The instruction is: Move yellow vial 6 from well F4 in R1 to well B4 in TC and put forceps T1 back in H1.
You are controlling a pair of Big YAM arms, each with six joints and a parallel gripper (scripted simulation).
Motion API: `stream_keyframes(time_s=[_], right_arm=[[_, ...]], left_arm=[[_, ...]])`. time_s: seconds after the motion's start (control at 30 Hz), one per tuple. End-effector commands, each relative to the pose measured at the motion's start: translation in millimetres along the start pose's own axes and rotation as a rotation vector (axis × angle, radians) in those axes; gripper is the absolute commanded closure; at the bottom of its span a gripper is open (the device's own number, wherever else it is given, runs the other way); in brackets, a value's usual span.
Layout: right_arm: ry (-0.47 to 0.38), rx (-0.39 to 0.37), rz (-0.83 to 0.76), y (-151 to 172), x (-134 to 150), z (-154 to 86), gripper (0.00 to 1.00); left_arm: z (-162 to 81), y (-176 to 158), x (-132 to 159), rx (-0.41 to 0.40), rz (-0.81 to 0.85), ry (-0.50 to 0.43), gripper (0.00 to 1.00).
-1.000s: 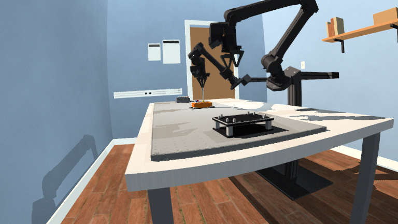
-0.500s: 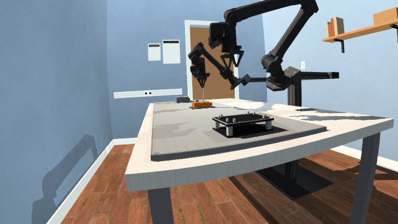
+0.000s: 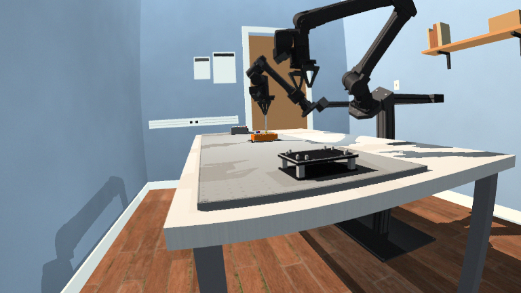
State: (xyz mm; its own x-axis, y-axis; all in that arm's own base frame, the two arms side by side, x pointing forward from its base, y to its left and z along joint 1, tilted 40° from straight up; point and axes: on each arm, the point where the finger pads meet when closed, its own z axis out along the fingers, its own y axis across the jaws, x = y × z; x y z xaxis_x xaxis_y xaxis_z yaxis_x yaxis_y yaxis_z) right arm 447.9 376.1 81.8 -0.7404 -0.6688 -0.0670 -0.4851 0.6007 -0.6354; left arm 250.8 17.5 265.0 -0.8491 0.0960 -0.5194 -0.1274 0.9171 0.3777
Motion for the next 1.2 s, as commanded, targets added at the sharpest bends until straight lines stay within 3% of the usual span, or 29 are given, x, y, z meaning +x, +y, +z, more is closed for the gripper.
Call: stream_keyframes(time_s=[0.0, 0.23, 0.53, 1.17], right_arm=[[-0.013, 0.0, 0.011, -5, -4, 0, 0.93], [-0.013, 0.0, 0.01, -5, -4, 0, 0.93], [-0.061, -0.01, 0.029, -5, -15, -38, 0.93], [-0.054, -0.009, 0.02, -2, -14, -41, 0.93]], left_arm=[[-9, 1, -10, 0.003, -0.021, -0.024, 0.0], [-9, 1, -10, 0.003, -0.021, -0.024, 0.0], [-9, 1, -10, 0.003, -0.021, -0.024, 0.0], [-9, 1, -10, 0.003, -0.021, -0.024, 0.0]])
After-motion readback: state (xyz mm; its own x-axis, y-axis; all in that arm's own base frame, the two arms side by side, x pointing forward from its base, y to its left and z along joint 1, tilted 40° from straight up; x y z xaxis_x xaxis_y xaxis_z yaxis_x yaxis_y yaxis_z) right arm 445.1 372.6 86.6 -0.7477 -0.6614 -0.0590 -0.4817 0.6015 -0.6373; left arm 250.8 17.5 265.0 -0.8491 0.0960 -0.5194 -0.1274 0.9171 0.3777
